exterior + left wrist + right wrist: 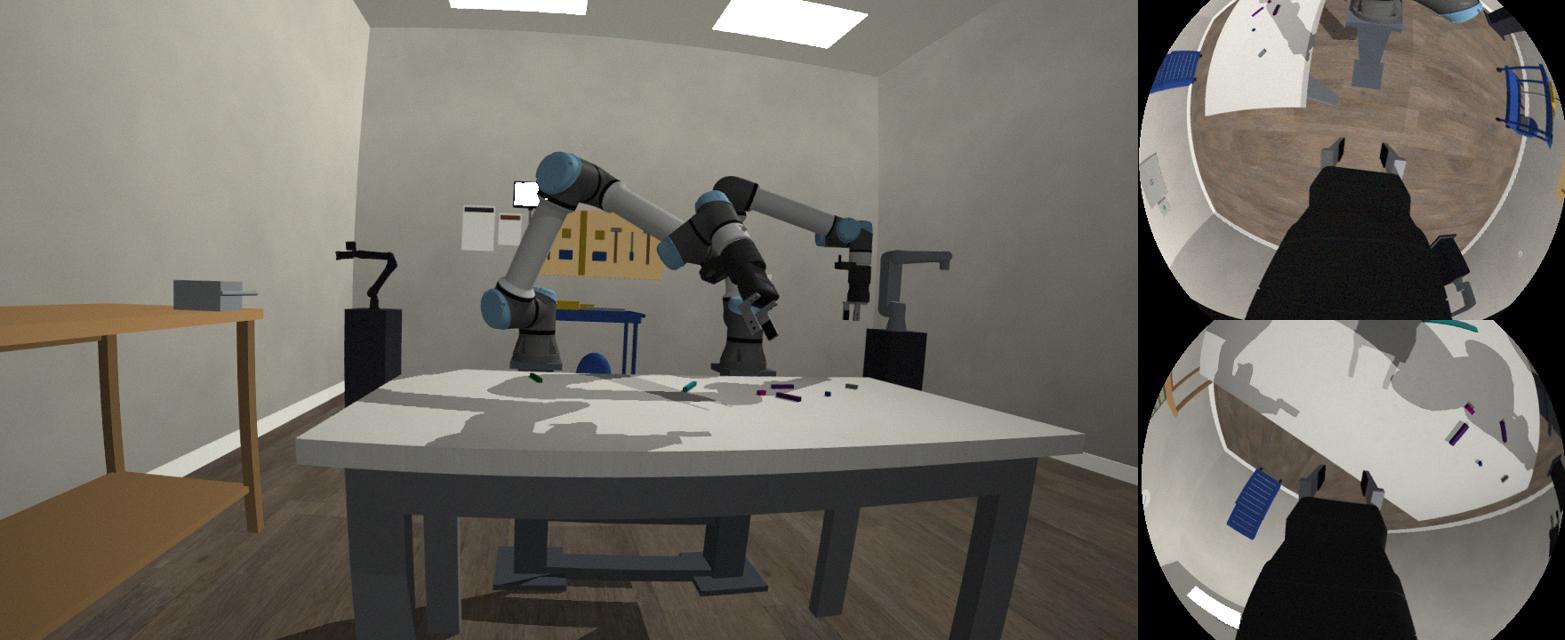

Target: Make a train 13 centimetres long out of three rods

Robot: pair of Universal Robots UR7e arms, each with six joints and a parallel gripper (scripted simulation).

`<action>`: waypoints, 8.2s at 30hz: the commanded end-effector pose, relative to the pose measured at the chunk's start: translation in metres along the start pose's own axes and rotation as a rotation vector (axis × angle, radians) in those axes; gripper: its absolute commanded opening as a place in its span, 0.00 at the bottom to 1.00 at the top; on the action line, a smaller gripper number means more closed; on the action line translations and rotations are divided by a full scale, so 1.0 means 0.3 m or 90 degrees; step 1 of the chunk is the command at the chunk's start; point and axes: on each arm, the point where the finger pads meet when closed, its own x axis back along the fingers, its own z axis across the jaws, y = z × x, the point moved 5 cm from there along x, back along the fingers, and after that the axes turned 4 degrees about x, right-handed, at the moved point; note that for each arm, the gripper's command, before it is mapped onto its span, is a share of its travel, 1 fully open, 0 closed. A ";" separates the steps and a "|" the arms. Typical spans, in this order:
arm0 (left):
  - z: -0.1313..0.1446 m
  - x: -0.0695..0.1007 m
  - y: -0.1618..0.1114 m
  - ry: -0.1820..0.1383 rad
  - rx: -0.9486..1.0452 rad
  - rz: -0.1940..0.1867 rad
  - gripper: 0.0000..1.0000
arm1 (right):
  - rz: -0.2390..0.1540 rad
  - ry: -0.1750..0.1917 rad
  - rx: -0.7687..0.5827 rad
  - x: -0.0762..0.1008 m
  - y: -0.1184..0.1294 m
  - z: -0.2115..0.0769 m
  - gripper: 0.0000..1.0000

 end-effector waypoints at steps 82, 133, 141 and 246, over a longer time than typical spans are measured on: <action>0.000 0.001 0.001 0.000 0.000 -0.001 1.00 | -0.026 0.541 1.492 0.245 -0.373 0.927 1.00; 0.000 0.001 0.001 0.000 0.000 -0.001 1.00 | -0.047 0.574 1.547 0.264 -0.397 0.964 1.00; 0.000 0.001 0.001 0.000 0.000 -0.001 1.00 | -0.047 0.574 1.547 0.264 -0.397 0.964 1.00; 0.000 0.001 0.001 0.000 0.000 -0.001 1.00 | -0.047 0.573 1.548 0.079 -0.173 0.930 1.00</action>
